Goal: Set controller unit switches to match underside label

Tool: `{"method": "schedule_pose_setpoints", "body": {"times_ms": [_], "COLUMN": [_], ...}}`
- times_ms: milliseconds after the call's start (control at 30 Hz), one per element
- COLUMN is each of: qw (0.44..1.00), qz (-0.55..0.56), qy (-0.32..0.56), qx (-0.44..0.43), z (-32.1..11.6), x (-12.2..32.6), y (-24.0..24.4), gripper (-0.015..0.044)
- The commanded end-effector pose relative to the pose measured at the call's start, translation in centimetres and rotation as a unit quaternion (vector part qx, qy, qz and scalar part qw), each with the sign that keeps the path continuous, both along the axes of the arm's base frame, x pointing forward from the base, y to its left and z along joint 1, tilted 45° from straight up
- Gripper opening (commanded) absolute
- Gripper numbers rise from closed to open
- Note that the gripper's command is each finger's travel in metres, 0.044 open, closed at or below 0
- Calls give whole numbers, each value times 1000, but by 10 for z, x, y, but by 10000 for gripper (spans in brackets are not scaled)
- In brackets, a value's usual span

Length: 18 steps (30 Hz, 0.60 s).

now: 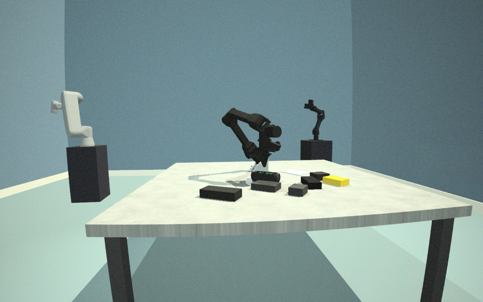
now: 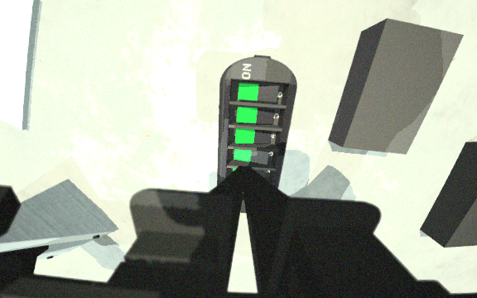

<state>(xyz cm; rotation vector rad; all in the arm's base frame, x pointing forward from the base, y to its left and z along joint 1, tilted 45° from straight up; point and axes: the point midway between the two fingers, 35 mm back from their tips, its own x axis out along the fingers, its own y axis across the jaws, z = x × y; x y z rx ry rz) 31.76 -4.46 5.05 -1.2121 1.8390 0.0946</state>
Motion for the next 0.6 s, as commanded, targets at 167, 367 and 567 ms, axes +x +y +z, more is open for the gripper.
{"method": "schedule_pose_setpoints", "body": {"times_ms": [167, 367, 567], "qw": [1000, 1000, 1000], "qz": [-1, -1, 0], "qy": [1, 1, 1], "qx": [2, 2, 2], "z": [-5, -9, -16], "x": [11, 12, 11], "y": [15, 13, 6], "gripper": [0, 0, 0]}}
